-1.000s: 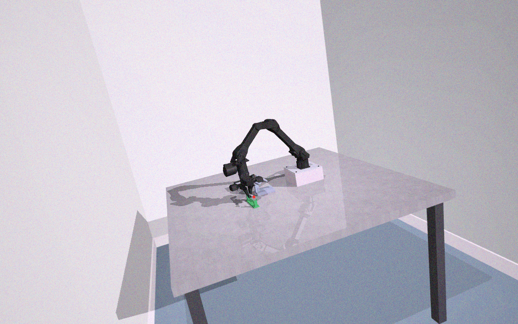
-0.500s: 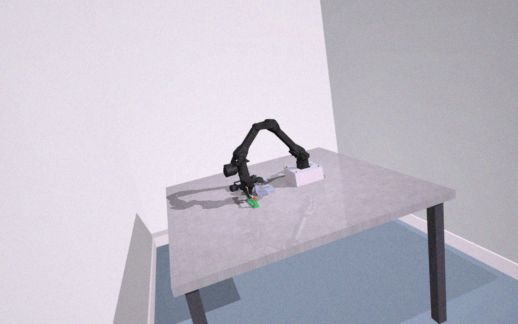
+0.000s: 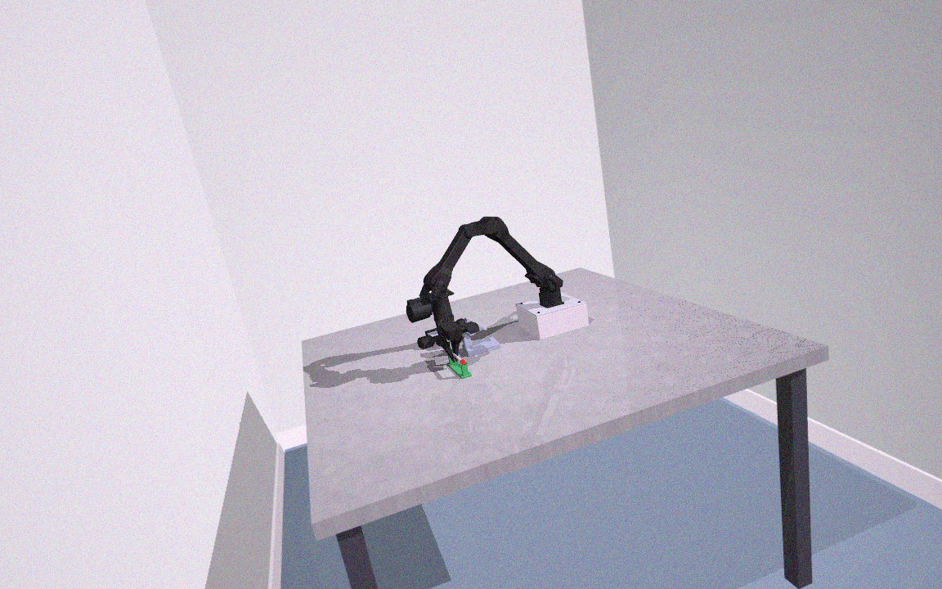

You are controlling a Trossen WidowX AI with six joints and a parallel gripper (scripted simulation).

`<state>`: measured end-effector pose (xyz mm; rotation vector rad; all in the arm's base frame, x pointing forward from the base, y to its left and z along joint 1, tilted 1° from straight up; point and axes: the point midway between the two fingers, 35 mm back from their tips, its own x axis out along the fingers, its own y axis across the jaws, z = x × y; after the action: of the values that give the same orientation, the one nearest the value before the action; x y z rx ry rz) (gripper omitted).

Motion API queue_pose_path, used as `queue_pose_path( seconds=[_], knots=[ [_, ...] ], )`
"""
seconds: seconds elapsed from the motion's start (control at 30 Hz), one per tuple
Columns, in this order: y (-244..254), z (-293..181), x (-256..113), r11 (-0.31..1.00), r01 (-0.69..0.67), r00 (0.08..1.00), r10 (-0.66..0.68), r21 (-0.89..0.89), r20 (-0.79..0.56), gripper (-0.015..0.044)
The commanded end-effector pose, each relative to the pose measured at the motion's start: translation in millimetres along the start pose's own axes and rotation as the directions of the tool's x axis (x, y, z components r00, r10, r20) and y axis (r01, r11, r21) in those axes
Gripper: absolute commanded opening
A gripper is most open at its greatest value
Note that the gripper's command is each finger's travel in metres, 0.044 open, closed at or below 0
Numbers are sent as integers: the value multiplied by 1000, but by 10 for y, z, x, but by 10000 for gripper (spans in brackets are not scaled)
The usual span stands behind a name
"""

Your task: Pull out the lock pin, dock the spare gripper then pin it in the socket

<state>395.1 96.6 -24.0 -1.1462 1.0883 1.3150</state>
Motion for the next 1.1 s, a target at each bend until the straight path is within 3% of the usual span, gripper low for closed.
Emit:
queue_pose_path(
  seconds=[0.0, 0.7, 1.07],
  knots=[
    [12, -9, 49, 1000, -9, 1000, 9, -3, -1, 0],
    [1, -1, 9, 1000, -1, 1000, 1, 0, 0, 0],
    [1, -1, 9, 1000, -1, 1000, 1, 0, 0, 289]
  ],
)
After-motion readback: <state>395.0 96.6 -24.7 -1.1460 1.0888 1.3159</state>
